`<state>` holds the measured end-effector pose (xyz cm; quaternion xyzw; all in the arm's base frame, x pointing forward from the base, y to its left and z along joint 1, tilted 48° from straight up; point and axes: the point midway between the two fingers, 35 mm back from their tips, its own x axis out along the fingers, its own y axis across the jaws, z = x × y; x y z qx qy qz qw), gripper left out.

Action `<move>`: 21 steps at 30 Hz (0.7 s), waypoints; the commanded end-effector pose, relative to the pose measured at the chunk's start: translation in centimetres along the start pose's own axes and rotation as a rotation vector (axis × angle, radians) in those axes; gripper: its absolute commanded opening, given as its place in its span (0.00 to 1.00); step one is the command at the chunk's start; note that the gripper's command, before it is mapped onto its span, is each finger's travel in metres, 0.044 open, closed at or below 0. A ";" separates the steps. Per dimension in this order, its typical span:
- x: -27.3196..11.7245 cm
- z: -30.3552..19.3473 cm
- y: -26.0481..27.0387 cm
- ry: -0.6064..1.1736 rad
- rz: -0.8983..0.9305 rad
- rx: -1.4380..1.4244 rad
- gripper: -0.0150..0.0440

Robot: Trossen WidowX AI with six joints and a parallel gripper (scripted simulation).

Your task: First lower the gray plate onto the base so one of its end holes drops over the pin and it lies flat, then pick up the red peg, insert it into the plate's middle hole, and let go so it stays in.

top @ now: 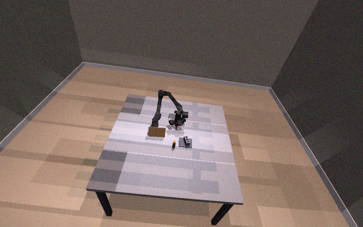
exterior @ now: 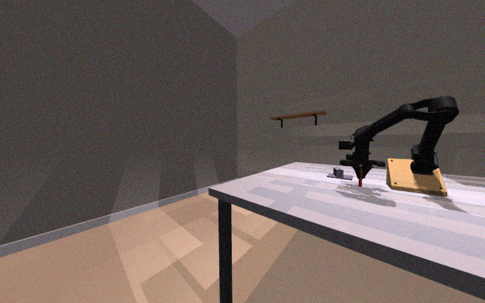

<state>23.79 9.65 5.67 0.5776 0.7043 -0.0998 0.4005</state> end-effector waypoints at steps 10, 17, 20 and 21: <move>-0.2 0.0 0.0 0.003 0.002 0.007 0.25; -2.1 0.4 0.2 -0.005 0.000 0.008 0.25; -3.0 0.5 0.3 -0.007 -0.001 0.008 0.25; -3.3 0.5 0.3 -0.008 -0.002 0.009 0.25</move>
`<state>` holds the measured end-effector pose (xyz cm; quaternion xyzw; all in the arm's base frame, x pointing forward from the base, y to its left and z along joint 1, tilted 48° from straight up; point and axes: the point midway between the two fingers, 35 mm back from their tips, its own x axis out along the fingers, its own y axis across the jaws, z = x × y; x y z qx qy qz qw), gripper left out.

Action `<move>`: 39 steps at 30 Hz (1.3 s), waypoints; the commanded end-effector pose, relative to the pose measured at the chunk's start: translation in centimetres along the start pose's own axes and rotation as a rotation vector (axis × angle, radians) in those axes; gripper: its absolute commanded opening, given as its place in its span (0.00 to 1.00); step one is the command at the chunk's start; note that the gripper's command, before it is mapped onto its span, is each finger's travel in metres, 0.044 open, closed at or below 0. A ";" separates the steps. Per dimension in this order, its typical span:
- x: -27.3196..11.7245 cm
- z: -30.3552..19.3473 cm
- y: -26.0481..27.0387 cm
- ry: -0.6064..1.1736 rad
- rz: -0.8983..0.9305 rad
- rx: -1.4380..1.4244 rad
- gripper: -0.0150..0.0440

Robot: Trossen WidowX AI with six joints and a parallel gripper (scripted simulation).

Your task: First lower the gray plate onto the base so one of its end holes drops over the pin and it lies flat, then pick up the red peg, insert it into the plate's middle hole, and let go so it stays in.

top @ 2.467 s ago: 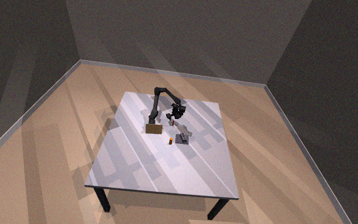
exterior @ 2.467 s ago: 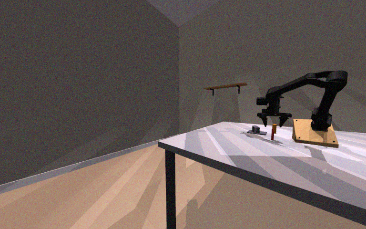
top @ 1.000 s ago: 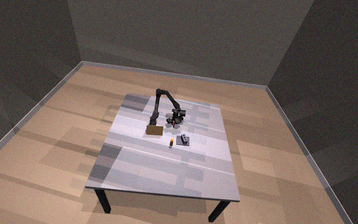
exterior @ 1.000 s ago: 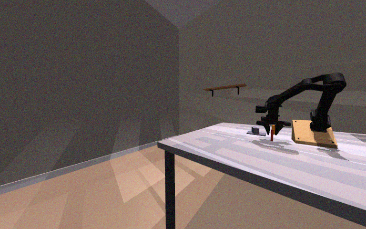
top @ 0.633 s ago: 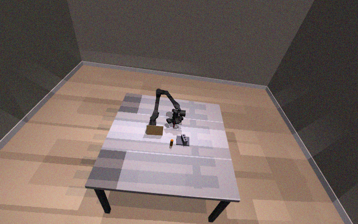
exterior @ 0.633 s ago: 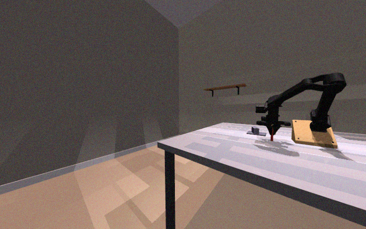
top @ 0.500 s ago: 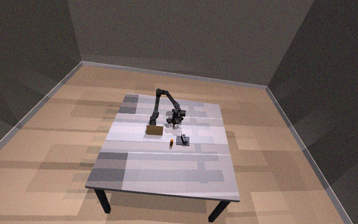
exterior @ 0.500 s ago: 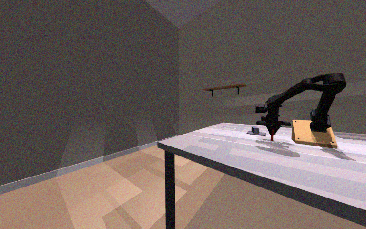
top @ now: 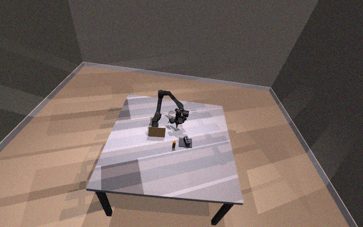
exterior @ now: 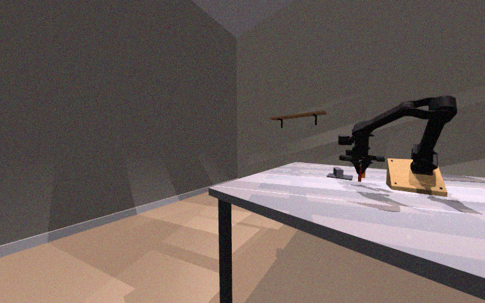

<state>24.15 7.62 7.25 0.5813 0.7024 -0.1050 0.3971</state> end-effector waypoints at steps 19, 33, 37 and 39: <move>-4.6 1.2 0.7 -0.007 0.000 -0.003 0.25; -5.2 4.9 2.2 -0.011 -0.001 -0.004 0.25; -5.4 6.0 2.5 -0.012 -0.001 -0.004 0.25; -5.5 6.6 2.7 -0.013 -0.001 -0.005 0.25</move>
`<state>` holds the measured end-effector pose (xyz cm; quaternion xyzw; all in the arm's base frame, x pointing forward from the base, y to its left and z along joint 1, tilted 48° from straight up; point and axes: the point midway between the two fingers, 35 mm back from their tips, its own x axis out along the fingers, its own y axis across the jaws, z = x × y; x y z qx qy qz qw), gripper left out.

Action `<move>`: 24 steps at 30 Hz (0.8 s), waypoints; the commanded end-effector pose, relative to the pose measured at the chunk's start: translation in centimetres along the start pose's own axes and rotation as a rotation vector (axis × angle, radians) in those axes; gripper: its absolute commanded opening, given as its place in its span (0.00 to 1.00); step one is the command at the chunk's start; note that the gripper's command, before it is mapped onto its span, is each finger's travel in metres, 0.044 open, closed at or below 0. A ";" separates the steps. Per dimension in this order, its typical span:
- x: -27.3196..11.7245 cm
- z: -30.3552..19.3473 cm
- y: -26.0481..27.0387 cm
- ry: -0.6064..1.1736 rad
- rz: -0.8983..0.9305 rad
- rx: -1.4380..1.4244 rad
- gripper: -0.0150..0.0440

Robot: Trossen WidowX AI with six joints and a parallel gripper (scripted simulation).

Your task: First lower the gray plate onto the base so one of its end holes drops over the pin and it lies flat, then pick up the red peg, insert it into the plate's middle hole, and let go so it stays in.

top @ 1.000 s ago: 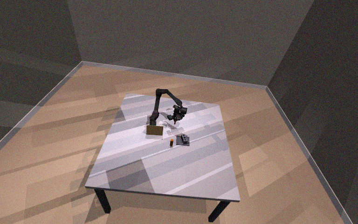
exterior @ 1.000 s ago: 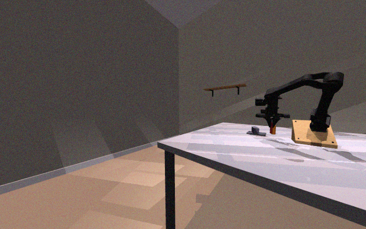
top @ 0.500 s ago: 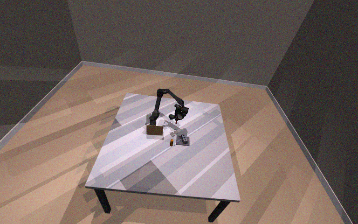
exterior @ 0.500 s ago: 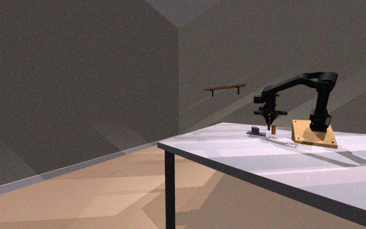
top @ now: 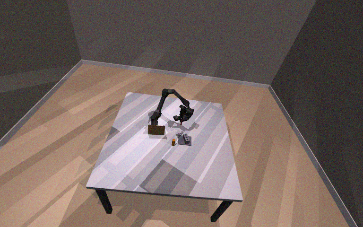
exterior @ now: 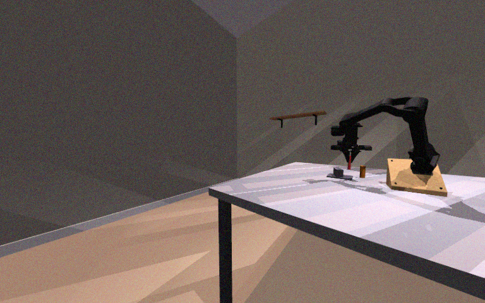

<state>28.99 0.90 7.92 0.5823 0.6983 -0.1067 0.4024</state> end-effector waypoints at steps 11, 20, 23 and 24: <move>-0.2 4.1 0.7 -0.001 -0.008 -0.004 0.25; -0.2 7.0 0.7 -0.004 -0.008 -0.004 0.25; -0.2 7.9 0.6 -0.005 -0.009 -0.004 0.25; -0.2 8.2 0.6 -0.006 -0.009 -0.004 0.25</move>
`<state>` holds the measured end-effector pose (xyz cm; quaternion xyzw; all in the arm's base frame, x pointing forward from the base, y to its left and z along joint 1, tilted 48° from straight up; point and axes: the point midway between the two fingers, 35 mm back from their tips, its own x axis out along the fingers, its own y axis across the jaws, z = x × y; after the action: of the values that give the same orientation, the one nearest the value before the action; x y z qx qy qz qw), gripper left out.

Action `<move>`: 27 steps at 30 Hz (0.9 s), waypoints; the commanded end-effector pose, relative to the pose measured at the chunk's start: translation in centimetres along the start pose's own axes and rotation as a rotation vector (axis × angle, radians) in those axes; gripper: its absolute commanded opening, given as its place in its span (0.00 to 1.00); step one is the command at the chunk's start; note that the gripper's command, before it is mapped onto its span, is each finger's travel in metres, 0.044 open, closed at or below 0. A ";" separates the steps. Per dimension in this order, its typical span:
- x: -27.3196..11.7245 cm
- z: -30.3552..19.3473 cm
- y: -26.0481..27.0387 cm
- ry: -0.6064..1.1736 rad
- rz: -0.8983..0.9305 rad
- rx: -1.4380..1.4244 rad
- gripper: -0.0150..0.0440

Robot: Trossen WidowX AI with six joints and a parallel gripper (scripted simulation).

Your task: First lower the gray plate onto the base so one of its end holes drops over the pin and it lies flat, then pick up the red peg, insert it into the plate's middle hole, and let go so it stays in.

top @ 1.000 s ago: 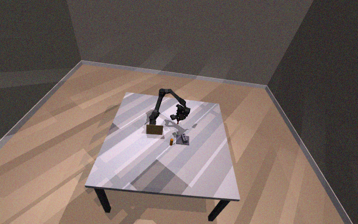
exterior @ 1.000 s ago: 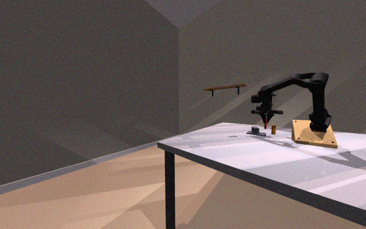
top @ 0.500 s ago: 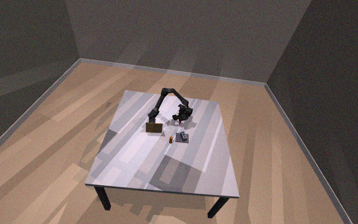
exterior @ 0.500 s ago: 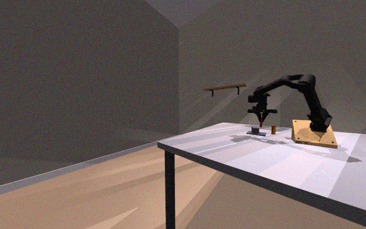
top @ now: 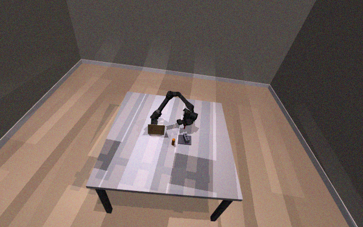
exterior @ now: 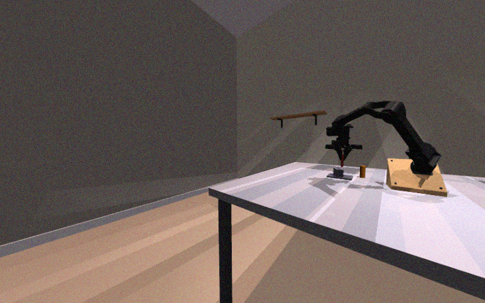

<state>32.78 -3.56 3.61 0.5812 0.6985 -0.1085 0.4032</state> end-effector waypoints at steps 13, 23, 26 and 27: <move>0.4 5.1 -0.5 0.002 -0.005 -0.009 0.25; 0.9 8.2 -1.4 0.007 -0.004 -0.012 0.25; 1.0 8.7 -1.5 0.008 -0.004 -0.012 0.25; 1.0 8.7 -1.5 0.008 -0.004 -0.012 0.25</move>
<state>35.13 -8.50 -2.83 0.5813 0.6991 -0.1037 0.4032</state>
